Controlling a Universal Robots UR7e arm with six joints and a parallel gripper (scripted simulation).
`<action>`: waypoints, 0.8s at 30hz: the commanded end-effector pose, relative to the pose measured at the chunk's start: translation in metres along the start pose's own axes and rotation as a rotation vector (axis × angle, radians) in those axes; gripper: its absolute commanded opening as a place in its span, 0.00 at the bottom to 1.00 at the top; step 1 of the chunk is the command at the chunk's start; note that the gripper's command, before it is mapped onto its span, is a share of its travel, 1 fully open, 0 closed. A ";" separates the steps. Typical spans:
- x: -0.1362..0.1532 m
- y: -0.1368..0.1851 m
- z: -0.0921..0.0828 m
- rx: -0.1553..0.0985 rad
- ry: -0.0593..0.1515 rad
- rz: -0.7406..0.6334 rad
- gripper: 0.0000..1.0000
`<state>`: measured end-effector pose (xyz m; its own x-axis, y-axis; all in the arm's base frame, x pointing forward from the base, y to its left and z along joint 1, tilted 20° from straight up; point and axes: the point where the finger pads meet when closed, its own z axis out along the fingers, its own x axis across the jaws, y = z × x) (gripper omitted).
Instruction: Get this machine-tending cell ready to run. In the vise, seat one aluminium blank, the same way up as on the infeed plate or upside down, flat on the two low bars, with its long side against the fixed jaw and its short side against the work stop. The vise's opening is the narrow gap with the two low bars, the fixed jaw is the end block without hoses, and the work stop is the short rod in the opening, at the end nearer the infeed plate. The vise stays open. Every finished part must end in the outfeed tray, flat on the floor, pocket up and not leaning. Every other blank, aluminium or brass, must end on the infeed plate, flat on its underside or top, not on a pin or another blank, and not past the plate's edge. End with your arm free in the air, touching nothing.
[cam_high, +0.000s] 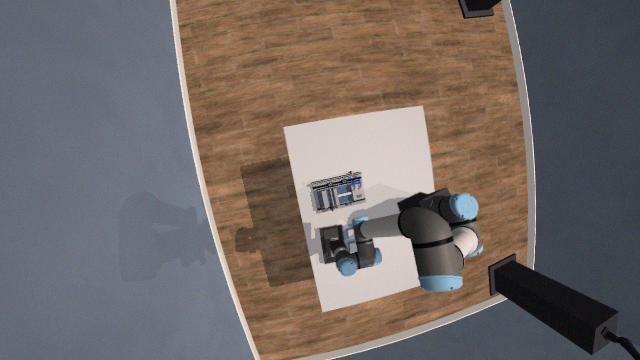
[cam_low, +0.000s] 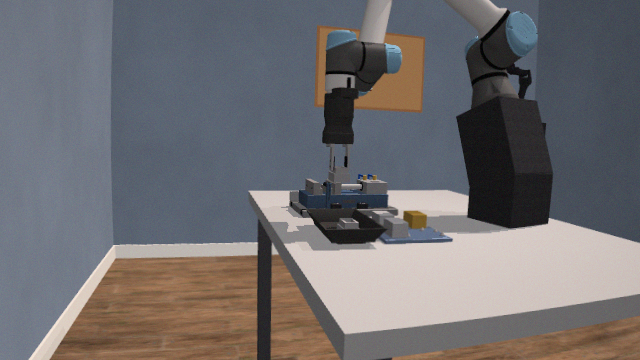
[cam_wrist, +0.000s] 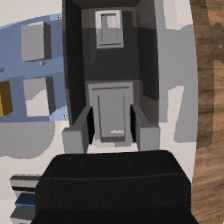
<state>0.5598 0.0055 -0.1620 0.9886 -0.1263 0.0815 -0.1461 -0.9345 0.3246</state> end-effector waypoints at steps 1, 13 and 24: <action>0.001 0.000 -0.001 0.000 0.002 0.000 0.00; 0.001 0.000 0.000 0.000 0.002 0.000 0.00; 0.001 0.000 0.004 0.000 0.002 0.000 0.00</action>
<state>0.5600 0.0047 -0.1644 0.9886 -0.1263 0.0817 -0.1462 -0.9345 0.3246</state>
